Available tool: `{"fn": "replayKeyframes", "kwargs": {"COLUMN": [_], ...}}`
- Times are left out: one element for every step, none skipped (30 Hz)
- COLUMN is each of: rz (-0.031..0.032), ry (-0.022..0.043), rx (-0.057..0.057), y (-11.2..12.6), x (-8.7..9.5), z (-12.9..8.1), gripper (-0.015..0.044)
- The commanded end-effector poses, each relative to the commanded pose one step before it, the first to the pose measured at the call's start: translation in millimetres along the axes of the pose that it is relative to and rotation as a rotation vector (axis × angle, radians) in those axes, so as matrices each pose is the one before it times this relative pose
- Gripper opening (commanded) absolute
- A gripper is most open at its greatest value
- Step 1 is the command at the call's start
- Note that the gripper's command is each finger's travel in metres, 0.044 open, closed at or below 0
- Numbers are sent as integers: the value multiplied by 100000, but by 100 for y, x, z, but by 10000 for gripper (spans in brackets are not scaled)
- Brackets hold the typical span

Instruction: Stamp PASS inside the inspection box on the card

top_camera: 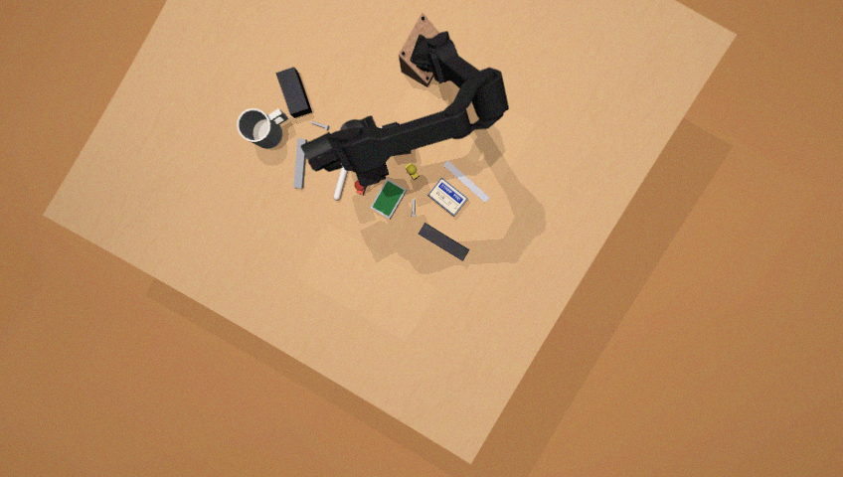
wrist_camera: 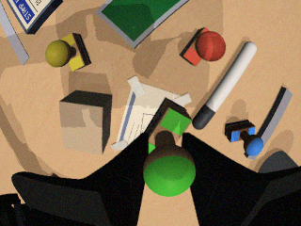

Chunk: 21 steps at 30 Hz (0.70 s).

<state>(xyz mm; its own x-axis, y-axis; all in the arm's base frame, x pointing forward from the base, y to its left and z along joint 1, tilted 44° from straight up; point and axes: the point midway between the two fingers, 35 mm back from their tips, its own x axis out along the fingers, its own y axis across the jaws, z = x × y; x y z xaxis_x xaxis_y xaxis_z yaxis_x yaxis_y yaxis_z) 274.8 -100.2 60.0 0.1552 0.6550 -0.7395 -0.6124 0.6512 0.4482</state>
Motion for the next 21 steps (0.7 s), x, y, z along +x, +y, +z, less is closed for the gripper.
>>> {"fn": "replayKeyframes", "kwargs": {"rz": [-141,4,5,5,5,5,5,4,3,2,0,0,0,0,-1,-4,-6,-8,-7,-6,-6], "ry": [156,-68,-72,-76,-80,-85,-90,-94,-99,-104,-89,-55,-19,0,-1,-2,-3,-4,-4,-5,-5], "rx": [-9151,-2530,-2532,-2533,-2534,-2536,-2538,-2539,-2541,-2542,-2092,-1255,-419,0,0,1,2,2,2,2,2], "y": [141,81,94,106,118,129,141,152,163,173,150,94,32,0,-1,-4,-7,-8,-8,-7,-7], "x": [85,28,30,32,33,35,37,38,40,42,36,22,7,0,11,33,55,66,66,67,67], "z": [-1416,-326,-321,-316,-310,-304,-297,-290,-283,-275,-220,-129,-42,0,0,0,0,0,0,0,0], "gripper": [0,0,0,0,0,0,0,0,0,0,0,0,0,0,0,0,0,0,0,0,0]}}
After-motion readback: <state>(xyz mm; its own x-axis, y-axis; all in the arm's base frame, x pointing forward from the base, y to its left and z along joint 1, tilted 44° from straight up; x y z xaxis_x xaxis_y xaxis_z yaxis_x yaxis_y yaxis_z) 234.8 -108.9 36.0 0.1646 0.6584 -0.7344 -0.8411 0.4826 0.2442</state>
